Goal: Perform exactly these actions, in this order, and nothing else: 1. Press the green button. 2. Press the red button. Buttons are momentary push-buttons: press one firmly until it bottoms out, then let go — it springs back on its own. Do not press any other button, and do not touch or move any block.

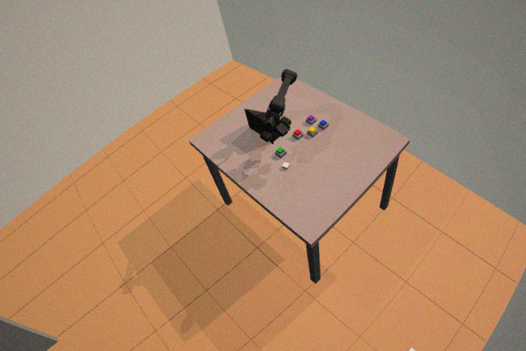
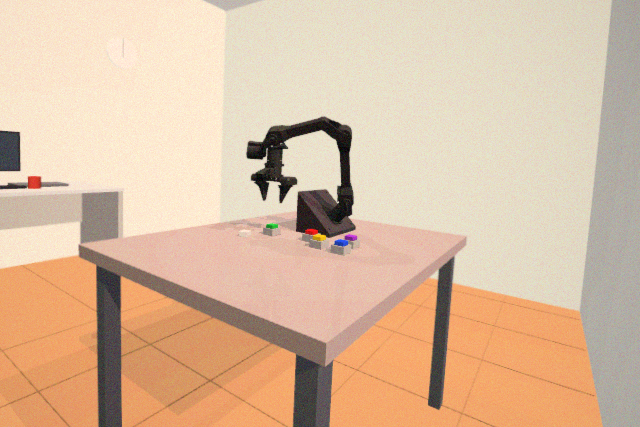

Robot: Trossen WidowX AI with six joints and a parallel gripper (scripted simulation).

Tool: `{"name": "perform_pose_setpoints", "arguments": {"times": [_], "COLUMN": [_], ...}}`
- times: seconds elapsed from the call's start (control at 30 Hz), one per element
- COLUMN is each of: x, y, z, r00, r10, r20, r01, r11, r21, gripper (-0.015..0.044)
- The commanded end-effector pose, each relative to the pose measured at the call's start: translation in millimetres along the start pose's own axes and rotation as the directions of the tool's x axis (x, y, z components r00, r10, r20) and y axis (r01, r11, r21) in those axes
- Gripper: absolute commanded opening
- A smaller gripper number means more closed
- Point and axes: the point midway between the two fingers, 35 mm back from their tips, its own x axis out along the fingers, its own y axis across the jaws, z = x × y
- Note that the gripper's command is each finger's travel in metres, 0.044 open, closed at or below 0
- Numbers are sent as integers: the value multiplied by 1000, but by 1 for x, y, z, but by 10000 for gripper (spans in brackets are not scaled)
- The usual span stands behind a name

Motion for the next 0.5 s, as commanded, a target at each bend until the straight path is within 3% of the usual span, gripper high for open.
{"name": "perform_pose_setpoints", "arguments": {"times": [0.0, 0.1, 0.33, 0.47], "x": [37, 60, 60, 60], "y": [2, 4, 4, 4], "z": [1, 0, 0, 0], "r00": [1000, 1000, 1000, 1000], "r10": [16, 17, 17, 17], "r20": [-2, -2, -2, -2], "r01": [-16, -17, -17, -17], "r11": [1000, 1000, 1000, 1000], "r21": [8, 8, 8, 8], "gripper": [295, 216, 33, 20]}}
